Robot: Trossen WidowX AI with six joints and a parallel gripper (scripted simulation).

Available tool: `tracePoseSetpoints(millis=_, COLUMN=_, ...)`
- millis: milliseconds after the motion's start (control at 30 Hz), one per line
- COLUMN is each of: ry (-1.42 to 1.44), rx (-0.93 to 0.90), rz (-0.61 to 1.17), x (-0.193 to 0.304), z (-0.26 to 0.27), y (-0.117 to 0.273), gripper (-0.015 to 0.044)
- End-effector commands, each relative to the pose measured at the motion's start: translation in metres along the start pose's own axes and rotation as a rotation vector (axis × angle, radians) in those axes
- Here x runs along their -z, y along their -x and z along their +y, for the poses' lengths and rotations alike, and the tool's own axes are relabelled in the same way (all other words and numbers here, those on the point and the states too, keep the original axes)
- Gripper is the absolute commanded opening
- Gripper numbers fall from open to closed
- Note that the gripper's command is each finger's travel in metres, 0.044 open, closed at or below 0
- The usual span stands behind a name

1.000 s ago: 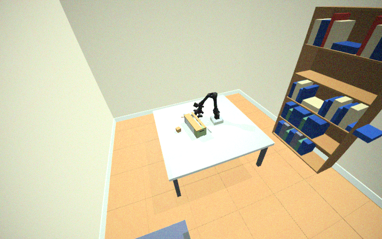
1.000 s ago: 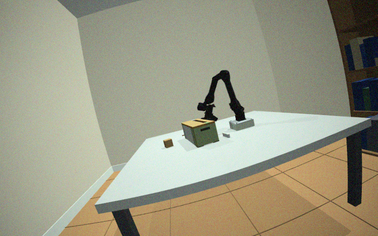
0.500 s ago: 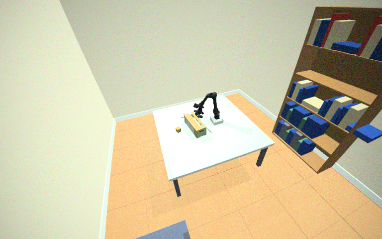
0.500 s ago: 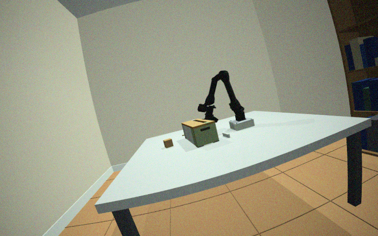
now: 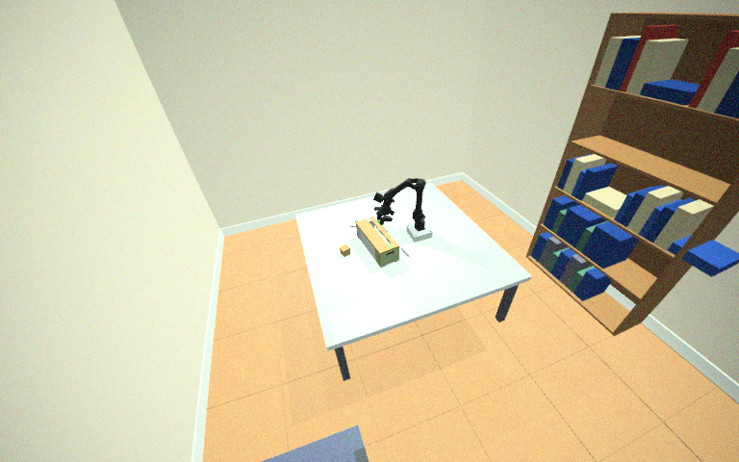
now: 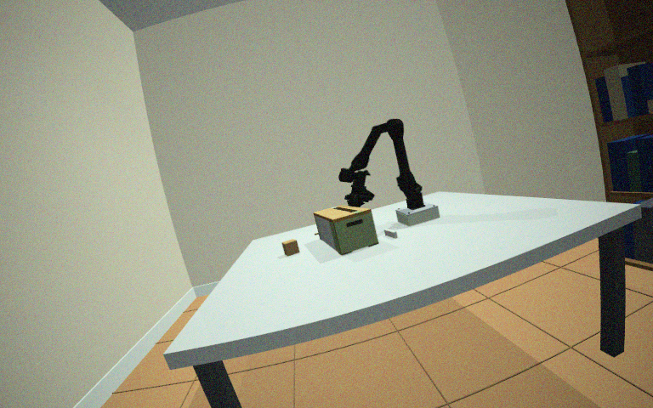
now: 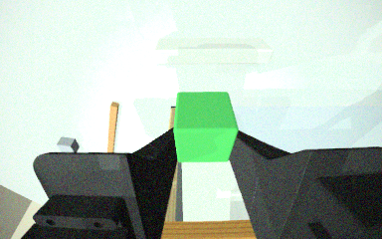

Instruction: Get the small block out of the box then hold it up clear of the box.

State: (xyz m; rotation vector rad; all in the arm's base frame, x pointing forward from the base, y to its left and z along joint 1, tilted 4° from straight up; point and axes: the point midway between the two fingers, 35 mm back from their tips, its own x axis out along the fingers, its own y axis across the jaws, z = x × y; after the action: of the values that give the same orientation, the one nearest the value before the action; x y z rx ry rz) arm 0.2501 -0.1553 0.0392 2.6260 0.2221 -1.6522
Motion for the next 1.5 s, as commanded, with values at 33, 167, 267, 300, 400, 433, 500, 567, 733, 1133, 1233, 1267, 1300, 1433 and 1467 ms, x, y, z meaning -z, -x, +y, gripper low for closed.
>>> tracePoseSetpoints(millis=33, ry=-0.009, rx=-0.009, rz=-0.002, x=0.003, z=0.0, y=0.007, gripper=0.0)
tracePoseSetpoints(millis=167, ry=-0.098, rx=-0.055, rz=-0.008, x=0.008, z=-0.003, y=0.022, gripper=0.0)
tracePoseSetpoints(millis=267, ry=-0.168, rx=-0.091, rz=-0.007, x=0.012, z=-0.005, y=0.034, gripper=0.0)
tracePoseSetpoints(millis=300, ry=-0.192, rx=-0.103, rz=-0.006, x=0.013, z=-0.006, y=0.038, gripper=0.0)
tracePoseSetpoints(millis=400, ry=-0.264, rx=-0.14, rz=0.0, x=0.016, z=-0.008, y=0.05, gripper=0.0)
tracePoseSetpoints(millis=433, ry=-0.288, rx=-0.152, rz=0.003, x=0.017, z=-0.009, y=0.054, gripper=0.0)
tracePoseSetpoints(millis=500, ry=-0.336, rx=-0.176, rz=0.01, x=0.019, z=-0.012, y=0.062, gripper=0.0)
tracePoseSetpoints(millis=567, ry=-0.385, rx=-0.2, rz=0.02, x=0.02, z=-0.014, y=0.07, gripper=0.0)
tracePoseSetpoints(millis=733, ry=-0.507, rx=-0.258, rz=0.051, x=0.022, z=-0.02, y=0.091, gripper=0.0)
tracePoseSetpoints(millis=1133, ry=-0.593, rx=-0.297, rz=0.08, x=0.023, z=-0.025, y=0.105, gripper=0.0)
tracePoseSetpoints(millis=1233, ry=-0.593, rx=-0.297, rz=0.08, x=0.023, z=-0.025, y=0.105, gripper=0.0)
tracePoseSetpoints(millis=1267, ry=-0.593, rx=-0.297, rz=0.08, x=0.023, z=-0.025, y=0.105, gripper=0.0)
tracePoseSetpoints(millis=1300, ry=-0.593, rx=-0.297, rz=0.08, x=0.023, z=-0.025, y=0.105, gripper=0.0)
tracePoseSetpoints(millis=1433, ry=-0.593, rx=-0.297, rz=0.08, x=0.023, z=-0.025, y=0.105, gripper=0.0)
tracePoseSetpoints(millis=1467, ry=-0.593, rx=-0.297, rz=0.08, x=0.023, z=-0.025, y=0.105, gripper=0.0)
